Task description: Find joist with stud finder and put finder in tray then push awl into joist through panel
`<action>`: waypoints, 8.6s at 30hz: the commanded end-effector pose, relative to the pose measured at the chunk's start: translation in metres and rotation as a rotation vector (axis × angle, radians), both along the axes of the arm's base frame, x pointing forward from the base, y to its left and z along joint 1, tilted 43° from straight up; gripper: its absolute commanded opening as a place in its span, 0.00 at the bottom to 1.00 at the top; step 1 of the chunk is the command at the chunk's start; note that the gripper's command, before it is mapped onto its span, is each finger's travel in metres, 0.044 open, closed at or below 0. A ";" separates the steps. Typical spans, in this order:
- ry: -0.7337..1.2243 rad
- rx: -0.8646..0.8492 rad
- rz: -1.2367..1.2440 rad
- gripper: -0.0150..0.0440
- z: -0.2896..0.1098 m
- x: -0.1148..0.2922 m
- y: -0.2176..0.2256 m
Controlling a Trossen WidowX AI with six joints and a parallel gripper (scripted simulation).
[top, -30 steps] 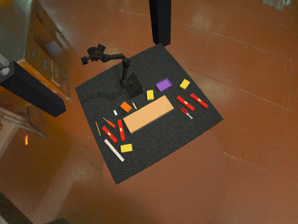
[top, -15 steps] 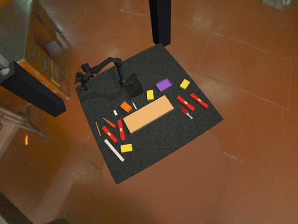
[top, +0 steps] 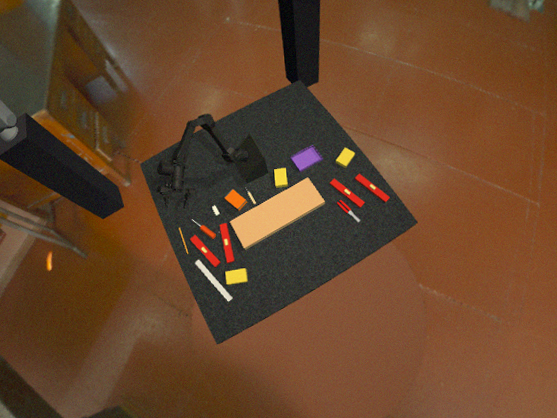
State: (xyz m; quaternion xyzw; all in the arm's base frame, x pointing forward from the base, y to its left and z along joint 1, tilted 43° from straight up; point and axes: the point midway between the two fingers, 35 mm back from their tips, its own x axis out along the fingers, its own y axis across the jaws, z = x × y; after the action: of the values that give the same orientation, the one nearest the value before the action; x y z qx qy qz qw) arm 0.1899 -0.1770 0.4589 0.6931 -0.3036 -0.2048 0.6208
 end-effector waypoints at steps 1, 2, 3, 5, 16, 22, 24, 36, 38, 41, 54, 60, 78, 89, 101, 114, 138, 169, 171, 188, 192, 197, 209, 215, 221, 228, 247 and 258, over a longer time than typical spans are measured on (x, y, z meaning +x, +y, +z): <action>0.083 0.242 -0.028 1.00 -0.066 0.027 -0.014; 0.107 0.294 -0.038 1.00 -0.081 0.032 -0.015; 0.133 0.343 -0.051 1.00 -0.097 0.037 -0.015; 0.193 0.443 -0.083 1.00 -0.132 0.045 -0.014; 0.621 0.721 -0.401 1.00 -0.301 0.033 0.025; 0.781 0.667 -0.541 1.00 -0.340 0.007 0.041; 0.781 0.667 -0.541 1.00 -0.340 0.007 0.041; 0.782 0.667 -0.541 1.00 -0.339 0.003 0.040; 0.782 0.667 -0.541 1.00 -0.340 0.004 0.038; 0.782 0.668 -0.541 1.00 -0.344 0.004 0.035; 0.782 0.668 -0.541 1.00 -0.360 0.004 0.021; 0.781 0.667 -0.542 1.00 -0.366 0.003 0.014; 0.781 0.664 -0.543 0.83 -0.375 0.001 0.006; 0.781 0.665 -0.542 0.54 -0.372 0.002 0.008; 0.781 0.666 -0.542 0.25 -0.360 0.003 0.020; 0.782 0.666 -0.542 0.25 -0.351 0.002 0.031; 0.820 0.725 -0.542 0.25 -0.375 -0.010 0.057; 0.907 0.918 -0.525 0.25 -0.370 -0.007 0.050; 0.912 0.926 -0.525 0.25 -0.370 -0.007 0.050; 0.974 1.048 -0.517 0.25 -0.370 -0.006 0.046; 0.986 1.079 -0.514 0.25 -0.369 -0.006 0.045; 1.000 1.118 -0.509 0.25 -0.369 -0.005 0.044; 1.025 1.201 -0.497 0.25 -0.367 -0.005 0.042; 1.043 1.234 -0.494 0.25 -0.367 -0.005 0.041; 1.064 1.276 -0.490 0.25 -0.368 -0.004 0.040; 1.085 1.326 -0.485 0.25 -0.368 -0.004 0.039; 1.130 1.468 -0.463 0.25 -0.367 -0.003 0.035; 1.131 1.477 -0.468 0.25 -0.377 -0.004 0.023</action>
State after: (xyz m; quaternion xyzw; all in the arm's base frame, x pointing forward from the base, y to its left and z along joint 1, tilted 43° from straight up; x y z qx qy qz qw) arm 0.1859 -0.1509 0.0859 0.6298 0.1115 -0.7683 0.0261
